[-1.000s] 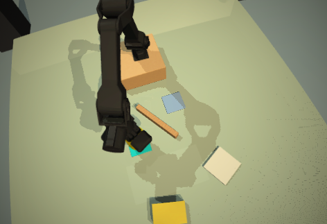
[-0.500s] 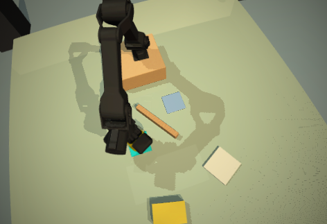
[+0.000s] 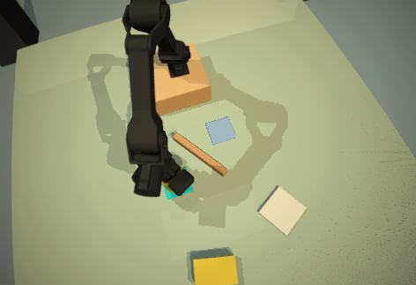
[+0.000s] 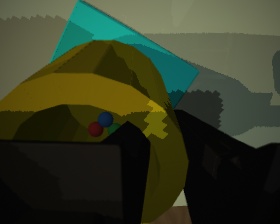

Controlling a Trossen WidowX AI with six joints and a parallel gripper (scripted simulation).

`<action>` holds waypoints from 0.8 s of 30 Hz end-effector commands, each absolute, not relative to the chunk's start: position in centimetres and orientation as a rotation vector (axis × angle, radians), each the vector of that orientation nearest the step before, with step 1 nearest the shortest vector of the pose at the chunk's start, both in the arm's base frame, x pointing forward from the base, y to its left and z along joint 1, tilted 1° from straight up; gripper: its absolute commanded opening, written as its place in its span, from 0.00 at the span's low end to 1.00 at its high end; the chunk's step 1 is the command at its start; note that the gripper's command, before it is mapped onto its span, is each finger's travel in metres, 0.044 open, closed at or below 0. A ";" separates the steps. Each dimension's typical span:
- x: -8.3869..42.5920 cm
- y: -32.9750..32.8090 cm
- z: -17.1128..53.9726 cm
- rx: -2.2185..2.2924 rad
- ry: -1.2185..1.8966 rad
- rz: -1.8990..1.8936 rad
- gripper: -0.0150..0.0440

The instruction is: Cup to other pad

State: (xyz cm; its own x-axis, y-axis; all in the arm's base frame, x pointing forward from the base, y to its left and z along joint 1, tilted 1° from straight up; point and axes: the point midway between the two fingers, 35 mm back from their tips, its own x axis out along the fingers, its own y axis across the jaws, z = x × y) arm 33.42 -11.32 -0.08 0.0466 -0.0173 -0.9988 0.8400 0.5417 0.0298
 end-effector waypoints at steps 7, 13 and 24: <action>33.4 -11.3 0.0 0.778 1.376 -0.767 0.50; 33.5 -11.3 0.6 0.778 1.377 -0.766 0.50; 33.3 -11.3 2.8 0.778 1.380 -0.764 0.50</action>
